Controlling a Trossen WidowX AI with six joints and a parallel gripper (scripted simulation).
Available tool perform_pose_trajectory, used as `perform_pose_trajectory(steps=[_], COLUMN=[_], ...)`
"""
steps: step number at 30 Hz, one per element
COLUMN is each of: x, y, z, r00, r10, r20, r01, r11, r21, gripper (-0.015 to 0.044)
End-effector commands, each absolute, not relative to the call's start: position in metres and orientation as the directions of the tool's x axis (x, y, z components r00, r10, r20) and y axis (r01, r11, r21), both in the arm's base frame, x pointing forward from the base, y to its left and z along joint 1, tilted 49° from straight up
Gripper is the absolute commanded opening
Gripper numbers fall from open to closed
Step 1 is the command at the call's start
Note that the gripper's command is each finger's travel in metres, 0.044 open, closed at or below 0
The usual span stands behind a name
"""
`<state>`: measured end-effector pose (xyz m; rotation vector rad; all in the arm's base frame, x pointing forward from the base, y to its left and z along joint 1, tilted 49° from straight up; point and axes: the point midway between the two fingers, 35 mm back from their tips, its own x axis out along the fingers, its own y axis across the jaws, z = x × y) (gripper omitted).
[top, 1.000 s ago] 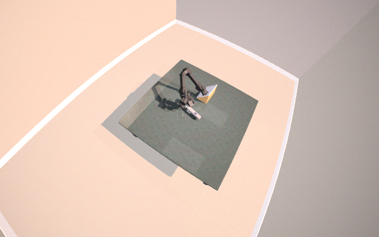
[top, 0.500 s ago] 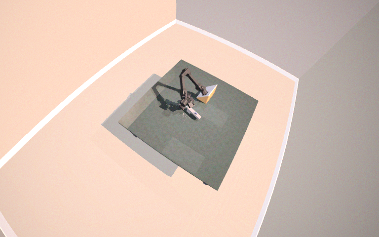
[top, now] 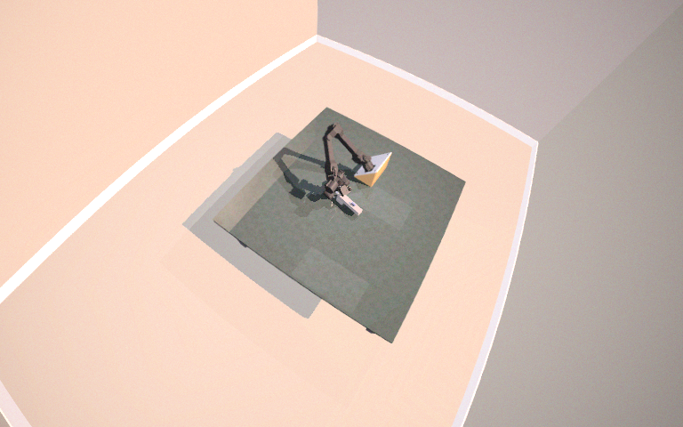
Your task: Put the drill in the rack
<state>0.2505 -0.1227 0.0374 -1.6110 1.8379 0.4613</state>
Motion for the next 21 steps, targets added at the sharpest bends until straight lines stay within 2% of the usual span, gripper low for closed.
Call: perform_pose_trajectory(steps=[1, 10, 13, 21], x=[0.2506, 0.2506, 0.2506, 0.249], y=[-0.1225, -0.1225, -0.1225, -0.1255], z=[0.038, 0.038, 0.038, 0.0408], r00=[-0.041, -0.041, -0.041, -0.042], r10=[-0.745, -0.745, -0.745, -0.748], r20=[-0.665, -0.665, -0.665, -0.662], r01=[-0.971, -0.971, -0.971, -0.973], r11=[0.187, 0.187, 0.187, 0.182], r21=[-0.15, -0.15, -0.15, -0.144], gripper=[0.0256, 0.002, 0.0, 0.0])
